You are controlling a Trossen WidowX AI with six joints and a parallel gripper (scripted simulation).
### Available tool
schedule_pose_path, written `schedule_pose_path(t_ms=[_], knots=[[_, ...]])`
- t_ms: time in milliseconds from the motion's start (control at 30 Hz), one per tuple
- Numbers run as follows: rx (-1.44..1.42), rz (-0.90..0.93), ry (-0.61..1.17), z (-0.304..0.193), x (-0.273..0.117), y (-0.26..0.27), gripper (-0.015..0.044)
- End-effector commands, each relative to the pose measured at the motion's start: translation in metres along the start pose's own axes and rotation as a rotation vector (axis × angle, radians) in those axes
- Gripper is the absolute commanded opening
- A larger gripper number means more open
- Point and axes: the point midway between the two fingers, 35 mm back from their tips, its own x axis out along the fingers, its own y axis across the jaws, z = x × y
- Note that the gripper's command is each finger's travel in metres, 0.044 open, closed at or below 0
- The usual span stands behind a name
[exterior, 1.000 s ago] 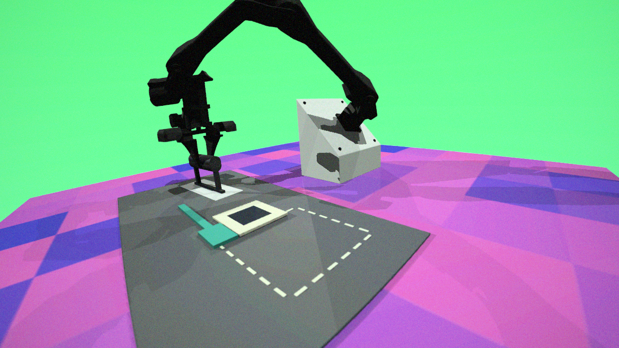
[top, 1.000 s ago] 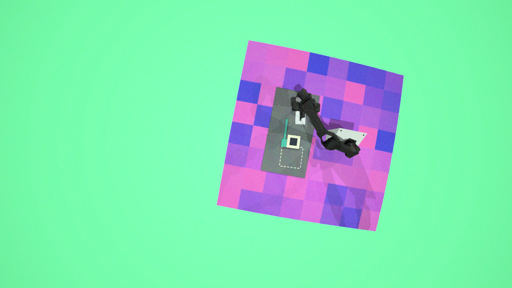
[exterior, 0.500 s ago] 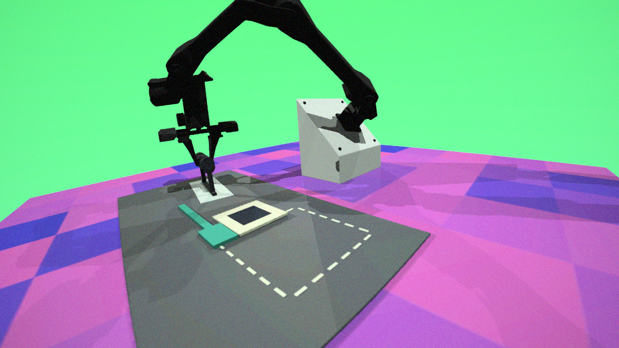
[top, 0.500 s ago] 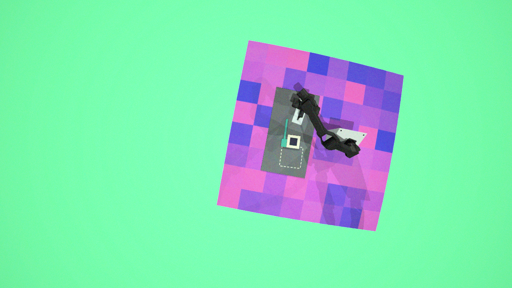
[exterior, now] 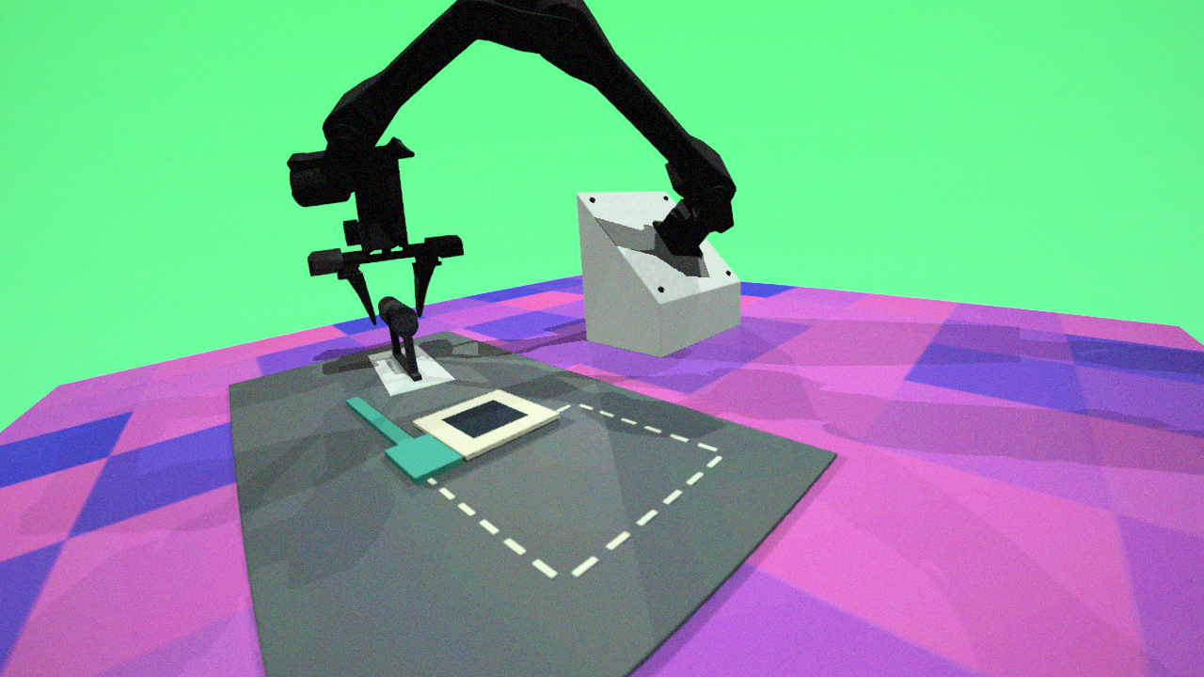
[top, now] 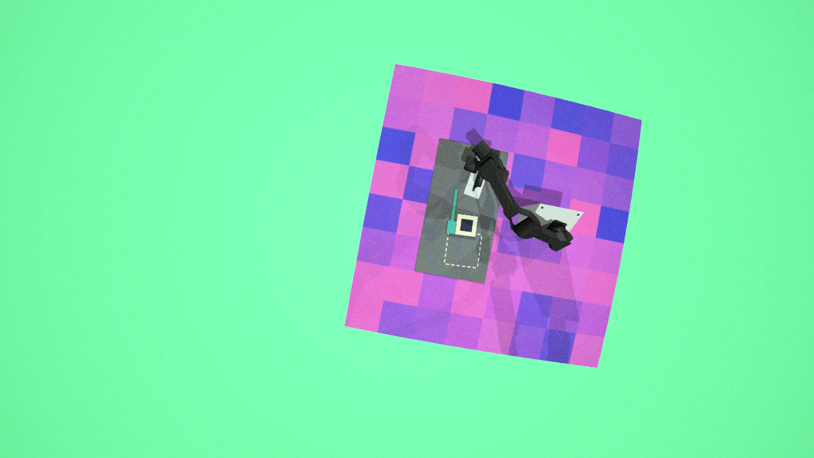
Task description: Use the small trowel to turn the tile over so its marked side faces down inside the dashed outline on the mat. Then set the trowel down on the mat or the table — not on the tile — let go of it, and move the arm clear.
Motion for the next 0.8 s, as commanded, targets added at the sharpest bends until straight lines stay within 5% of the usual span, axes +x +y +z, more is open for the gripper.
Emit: schedule_pose_path(t_ms=[0, 200, 367, 767], knots=[[0.006, -0.002, 0.001, 0.0, 0.0, -0.001, 0.027], [0.007, -0.002, 0.001, 0.0, -0.002, -0.001, 0.027], [0.028, -0.002, 0.001, 0.0, -0.046, -0.003, 0.027], [-0.129, -0.002, 0.001, 0.0, -0.046, -0.003, 0.027]])
